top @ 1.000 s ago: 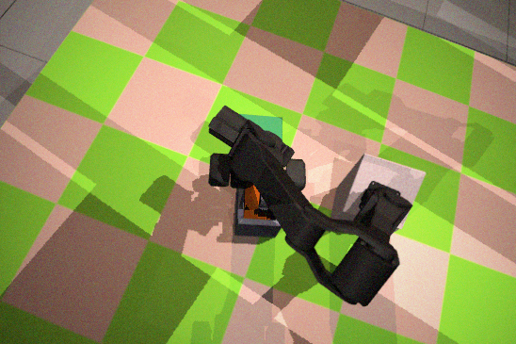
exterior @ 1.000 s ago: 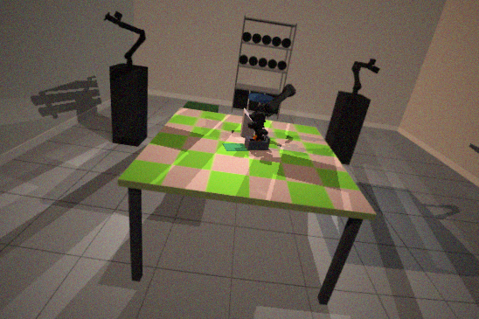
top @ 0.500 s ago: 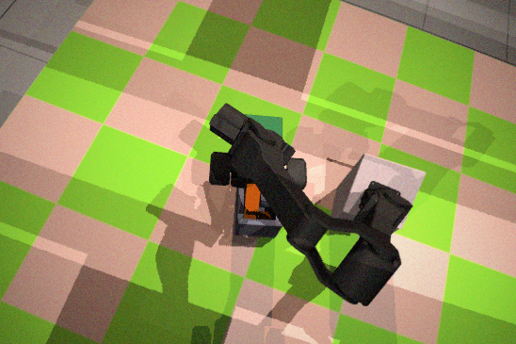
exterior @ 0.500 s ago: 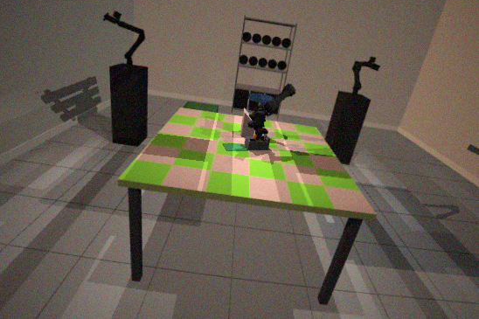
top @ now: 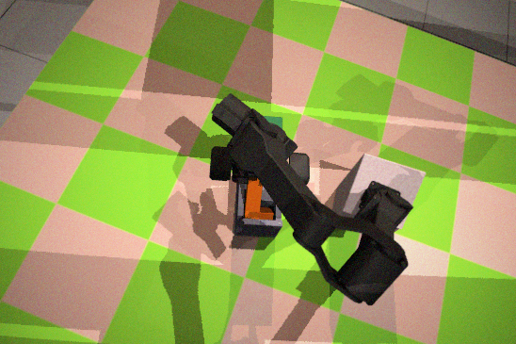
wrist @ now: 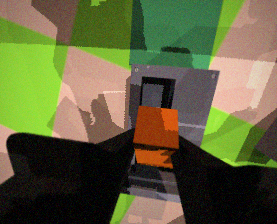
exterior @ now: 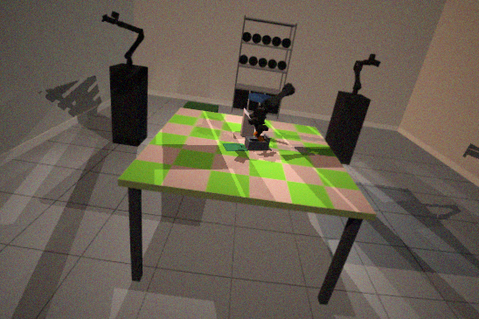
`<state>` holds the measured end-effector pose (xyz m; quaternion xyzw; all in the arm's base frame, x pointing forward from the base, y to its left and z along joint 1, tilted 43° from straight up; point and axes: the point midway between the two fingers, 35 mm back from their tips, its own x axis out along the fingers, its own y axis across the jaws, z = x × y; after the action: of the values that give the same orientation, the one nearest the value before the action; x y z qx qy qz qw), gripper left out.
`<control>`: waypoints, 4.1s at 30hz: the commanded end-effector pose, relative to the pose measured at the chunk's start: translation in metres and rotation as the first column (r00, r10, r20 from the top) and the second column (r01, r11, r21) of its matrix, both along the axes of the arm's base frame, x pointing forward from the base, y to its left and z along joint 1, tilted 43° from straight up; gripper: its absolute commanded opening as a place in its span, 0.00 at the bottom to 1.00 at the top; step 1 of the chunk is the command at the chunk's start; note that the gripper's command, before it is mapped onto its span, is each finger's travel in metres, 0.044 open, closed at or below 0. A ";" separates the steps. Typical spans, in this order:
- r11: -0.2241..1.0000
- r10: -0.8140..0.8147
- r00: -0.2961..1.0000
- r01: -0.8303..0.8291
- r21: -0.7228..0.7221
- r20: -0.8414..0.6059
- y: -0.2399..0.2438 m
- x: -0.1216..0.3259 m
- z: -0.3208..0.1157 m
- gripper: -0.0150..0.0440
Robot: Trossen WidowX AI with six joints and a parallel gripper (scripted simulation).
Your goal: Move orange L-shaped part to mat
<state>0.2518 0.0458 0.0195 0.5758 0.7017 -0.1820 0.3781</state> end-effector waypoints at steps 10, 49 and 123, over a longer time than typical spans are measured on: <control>1.000 0.002 1.000 -0.002 0.005 0.002 -0.013 0.001 0.016 0.25; 1.000 0.002 1.000 -0.002 0.003 0.001 -0.050 0.007 0.036 0.25; 1.000 0.002 1.000 -0.002 -0.003 0.006 -0.121 0.040 -0.107 0.25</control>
<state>0.2928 -0.0805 -0.0834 0.5733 0.6990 -0.1806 0.3874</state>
